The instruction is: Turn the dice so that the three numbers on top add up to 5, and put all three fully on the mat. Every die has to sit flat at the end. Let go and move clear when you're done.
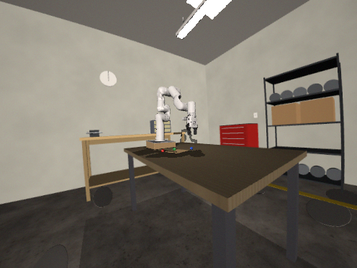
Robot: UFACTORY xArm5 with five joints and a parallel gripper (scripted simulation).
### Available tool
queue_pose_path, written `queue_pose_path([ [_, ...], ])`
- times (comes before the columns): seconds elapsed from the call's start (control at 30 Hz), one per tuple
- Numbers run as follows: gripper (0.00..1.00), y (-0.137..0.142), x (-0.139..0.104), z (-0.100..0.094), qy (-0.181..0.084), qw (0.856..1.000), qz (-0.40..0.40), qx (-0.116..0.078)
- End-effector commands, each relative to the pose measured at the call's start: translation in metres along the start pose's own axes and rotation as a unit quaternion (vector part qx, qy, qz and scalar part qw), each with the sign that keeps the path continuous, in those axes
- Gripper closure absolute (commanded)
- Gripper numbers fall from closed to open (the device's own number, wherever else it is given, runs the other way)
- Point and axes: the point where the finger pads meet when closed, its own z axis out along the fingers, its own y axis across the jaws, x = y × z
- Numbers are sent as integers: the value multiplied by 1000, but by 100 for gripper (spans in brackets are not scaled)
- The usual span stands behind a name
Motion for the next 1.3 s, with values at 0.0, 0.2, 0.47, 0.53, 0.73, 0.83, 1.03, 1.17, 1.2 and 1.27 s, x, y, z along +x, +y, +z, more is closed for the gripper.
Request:
queue_pose_path([
  [0.0, 0, 0, -1, -1, -2, 1000, 0, 0],
  [0.2, 0, 0, -1, -1, -2, 1000, 10, 0],
  [0.47, 0, 0, -1, 1, -2, 998, 68, 0],
  [0.53, 0, 0, -1, 2, -2, 995, 102, 0],
  [0.73, 0, 0, 0, 5, -2, 981, 194, 0],
  [0.83, 0, 0, 0, 6, -2, 975, 221, 0],
  [1.03, 0, 0, 1, 9, -2, 943, 334, -1],
  [1.17, 0, 0, 2, 11, -2, 920, 393, -1],
  [1.2, 0, 0, 2, 12, -2, 913, 408, -1],
  [1.27, 0, 0, 2, 13, -2, 899, 437, -1],
])
